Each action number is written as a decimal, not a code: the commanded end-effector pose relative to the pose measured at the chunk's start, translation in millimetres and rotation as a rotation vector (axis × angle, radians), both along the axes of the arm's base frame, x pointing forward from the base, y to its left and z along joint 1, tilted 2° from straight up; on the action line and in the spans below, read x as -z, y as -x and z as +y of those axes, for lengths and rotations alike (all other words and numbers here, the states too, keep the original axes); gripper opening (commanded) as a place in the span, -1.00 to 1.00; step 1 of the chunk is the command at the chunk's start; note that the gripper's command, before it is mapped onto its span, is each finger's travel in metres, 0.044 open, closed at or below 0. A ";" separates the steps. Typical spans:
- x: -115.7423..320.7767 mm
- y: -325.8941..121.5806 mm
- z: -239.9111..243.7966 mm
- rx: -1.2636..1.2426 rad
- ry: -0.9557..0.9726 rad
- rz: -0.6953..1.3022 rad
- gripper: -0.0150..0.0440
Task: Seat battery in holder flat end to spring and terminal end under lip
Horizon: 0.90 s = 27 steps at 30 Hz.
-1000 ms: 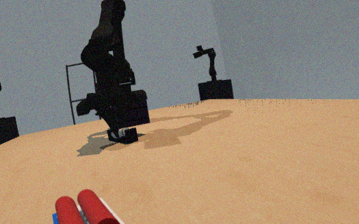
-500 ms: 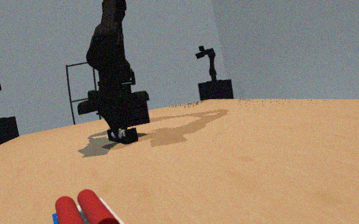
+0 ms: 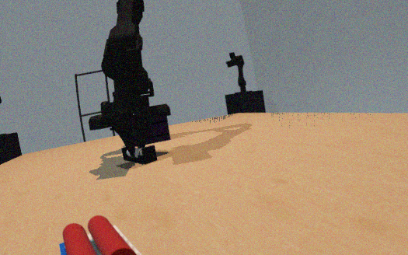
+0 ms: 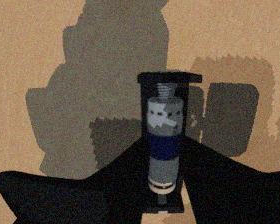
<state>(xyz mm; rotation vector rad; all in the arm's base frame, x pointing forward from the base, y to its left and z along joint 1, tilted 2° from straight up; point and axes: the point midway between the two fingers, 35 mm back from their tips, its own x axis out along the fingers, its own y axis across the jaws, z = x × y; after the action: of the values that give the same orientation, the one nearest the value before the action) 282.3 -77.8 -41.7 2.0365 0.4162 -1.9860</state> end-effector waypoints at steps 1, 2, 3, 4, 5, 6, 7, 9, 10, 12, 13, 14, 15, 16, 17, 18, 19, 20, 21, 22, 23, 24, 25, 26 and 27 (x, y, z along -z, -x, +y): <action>1.3 2.4 -0.2 0.004 0.007 0.018 -0.27; 1.3 1.3 0.2 0.004 0.006 0.018 -0.27; 1.2 0.3 0.6 0.004 0.006 0.018 -0.27; 1.2 -0.8 1.1 0.004 0.006 0.017 -0.27; 1.1 -1.9 1.5 0.004 0.006 0.017 -0.27; 1.0 -3.0 1.9 0.004 0.006 0.016 -0.27; 0.9 -4.1 2.4 0.004 0.007 0.016 -0.27; 0.8 -6.1 3.2 0.004 0.007 0.015 -0.27; 0.7 -7.1 3.6 0.004 0.007 0.015 -0.27; 0.6 -9.1 4.4 0.004 0.008 0.015 -0.27; 0.5 -10.0 4.8 0.004 0.008 0.014 -0.27; 0.4 -10.8 5.1 0.004 0.008 0.014 -0.27; 0.3 -11.3 5.2 0.004 0.009 0.014 -0.27; 0.3 -11.5 5.3 0.004 0.009 0.014 -0.27; 0.3 -11.5 5.3 0.004 0.010 0.015 -0.27; 0.3 -11.5 5.3 0.004 0.011 0.015 -0.27; 0.3 -11.5 5.3 0.004 0.011 0.015 -0.27; 0.3 -11.5 5.3 0.004 0.011 0.015 -0.27; 0.3 -11.5 5.3 0.004 0.011 0.015 -0.27; 0.3 -11.5 5.3 0.004 0.011 0.015 -0.27; 0.3 -11.5 5.3 0.004 0.011 0.016 -0.27; 0.3 -11.6 5.3 0.004 0.012 0.018 -0.27; 0.4 -11.6 5.3 0.004 0.013 0.019 -0.27; 0.4 -11.6 5.3 0.004 0.014 0.020 -0.27; 0.4 -11.6 5.3 0.004 0.014 0.020 -0.18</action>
<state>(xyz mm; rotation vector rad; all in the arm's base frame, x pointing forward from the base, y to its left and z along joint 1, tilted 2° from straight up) 293.7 -72.8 -41.4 2.0147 0.4033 -2.0033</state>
